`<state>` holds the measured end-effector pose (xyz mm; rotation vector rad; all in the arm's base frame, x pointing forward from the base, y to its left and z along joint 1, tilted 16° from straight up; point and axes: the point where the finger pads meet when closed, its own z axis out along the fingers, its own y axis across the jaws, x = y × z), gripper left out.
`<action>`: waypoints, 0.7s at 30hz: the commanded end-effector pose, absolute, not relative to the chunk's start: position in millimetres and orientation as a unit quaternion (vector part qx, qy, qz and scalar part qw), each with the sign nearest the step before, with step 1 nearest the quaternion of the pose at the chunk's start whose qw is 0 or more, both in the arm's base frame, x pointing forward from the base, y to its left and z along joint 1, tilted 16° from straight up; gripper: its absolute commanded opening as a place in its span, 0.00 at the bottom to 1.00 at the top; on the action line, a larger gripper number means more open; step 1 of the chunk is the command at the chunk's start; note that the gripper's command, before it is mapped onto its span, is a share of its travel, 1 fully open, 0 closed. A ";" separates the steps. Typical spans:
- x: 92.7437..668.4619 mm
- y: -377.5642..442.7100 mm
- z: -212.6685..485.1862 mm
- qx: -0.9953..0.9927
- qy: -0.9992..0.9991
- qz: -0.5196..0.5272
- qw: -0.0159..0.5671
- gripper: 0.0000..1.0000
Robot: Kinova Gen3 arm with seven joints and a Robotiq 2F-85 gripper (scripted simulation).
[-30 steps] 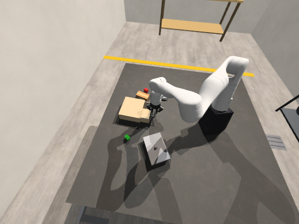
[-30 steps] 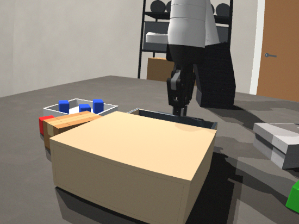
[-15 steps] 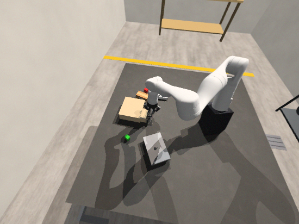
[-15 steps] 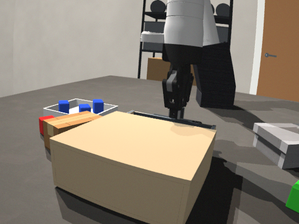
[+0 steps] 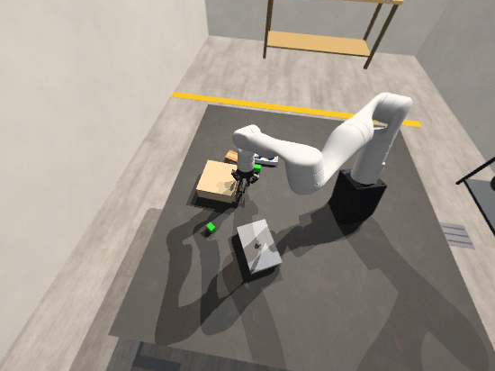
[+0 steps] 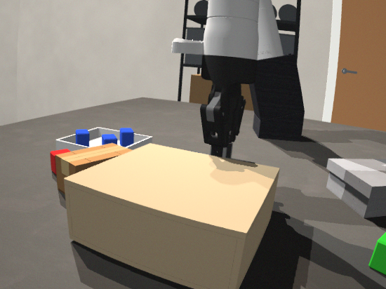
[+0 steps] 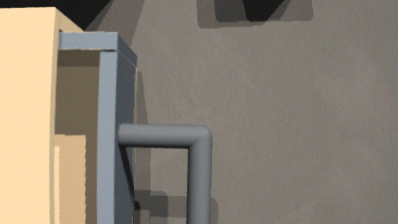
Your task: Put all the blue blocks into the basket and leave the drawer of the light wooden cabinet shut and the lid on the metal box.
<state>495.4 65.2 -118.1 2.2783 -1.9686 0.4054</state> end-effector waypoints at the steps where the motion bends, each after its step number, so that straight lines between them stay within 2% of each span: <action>1: 502.1 66.9 -116.9 0.749 -0.647 0.133 0.051 0.30; 21: 515.6 69.0 -115.6 0.749 -0.647 0.133 0.051 0.30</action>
